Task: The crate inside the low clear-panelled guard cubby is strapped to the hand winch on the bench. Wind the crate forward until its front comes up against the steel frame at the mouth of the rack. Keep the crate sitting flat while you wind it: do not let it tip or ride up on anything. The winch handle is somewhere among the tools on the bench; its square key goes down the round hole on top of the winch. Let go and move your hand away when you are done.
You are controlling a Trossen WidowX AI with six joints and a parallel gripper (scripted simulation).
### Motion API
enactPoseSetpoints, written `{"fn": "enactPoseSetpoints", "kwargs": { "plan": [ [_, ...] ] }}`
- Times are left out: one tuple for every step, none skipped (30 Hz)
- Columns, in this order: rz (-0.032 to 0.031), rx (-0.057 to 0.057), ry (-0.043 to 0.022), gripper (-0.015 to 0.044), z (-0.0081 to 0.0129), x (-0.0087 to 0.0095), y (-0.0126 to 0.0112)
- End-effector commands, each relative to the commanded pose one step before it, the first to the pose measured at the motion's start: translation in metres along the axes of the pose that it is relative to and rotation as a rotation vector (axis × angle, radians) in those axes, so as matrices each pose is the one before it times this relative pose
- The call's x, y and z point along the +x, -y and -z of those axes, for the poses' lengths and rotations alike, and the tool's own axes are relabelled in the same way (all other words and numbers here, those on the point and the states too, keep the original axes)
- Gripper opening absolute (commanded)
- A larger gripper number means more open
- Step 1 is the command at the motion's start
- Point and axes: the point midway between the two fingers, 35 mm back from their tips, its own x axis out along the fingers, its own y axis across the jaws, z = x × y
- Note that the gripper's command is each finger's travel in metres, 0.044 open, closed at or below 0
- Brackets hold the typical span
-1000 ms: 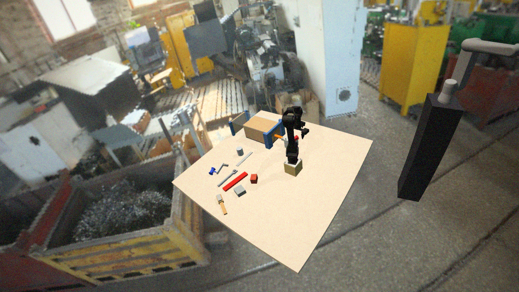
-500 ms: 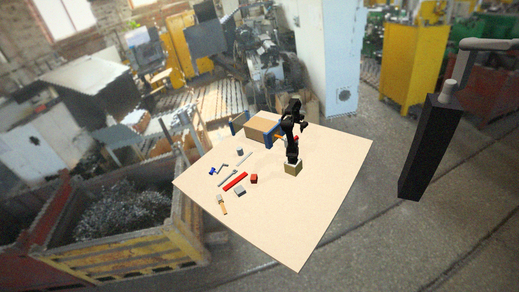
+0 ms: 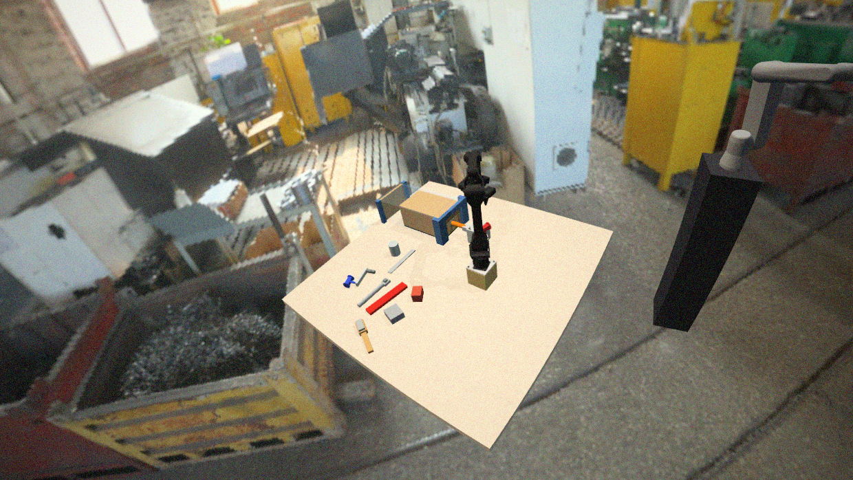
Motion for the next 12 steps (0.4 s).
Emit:
{"fn": "enactPoseSetpoints", "kwargs": {
  "plan": [
    [0.00764, 0.0126, -0.00652, 0.0440, -0.00975, 0.00648, -0.03472],
    [0.00033, 0.0017, 0.00009, 0.0440, -0.00041, 0.00023, -0.00167],
    [0.00000, 0.0000, 0.00000, 0.0440, 0.00000, 0.00000, 0.00000],
    [0.00000, 0.0000, 0.00000, 0.0440, 0.00000, 0.00000, 0.00000],
    [0.00000, 0.0000, 0.00000, 0.0440, 0.00000, 0.00000, 0.00000],
    [0.00000, 0.0000, 0.00000, 0.0440, 0.00000, 0.00000, 0.00000],
    [0.00000, 0.0000, 0.00000, 0.0440, 0.00000, 0.00000, 0.00000],
    [0.00000, 0.0000, 0.00000, 0.0440, 0.00000, 0.00000, 0.00000],
    [0.00000, 0.0000, 0.00000, 0.0440, 0.00000, 0.00000, 0.00000],
    [0.00000, 0.0000, 0.00000, 0.0440, 0.00000, 0.00000, 0.00000],
    [0.00000, 0.0000, 0.00000, 0.0440, 0.00000, 0.00000, 0.00000],
    [0.00000, 0.0000, 0.00000, 0.0440, 0.00000, 0.00000, 0.00000]
  ]
}}
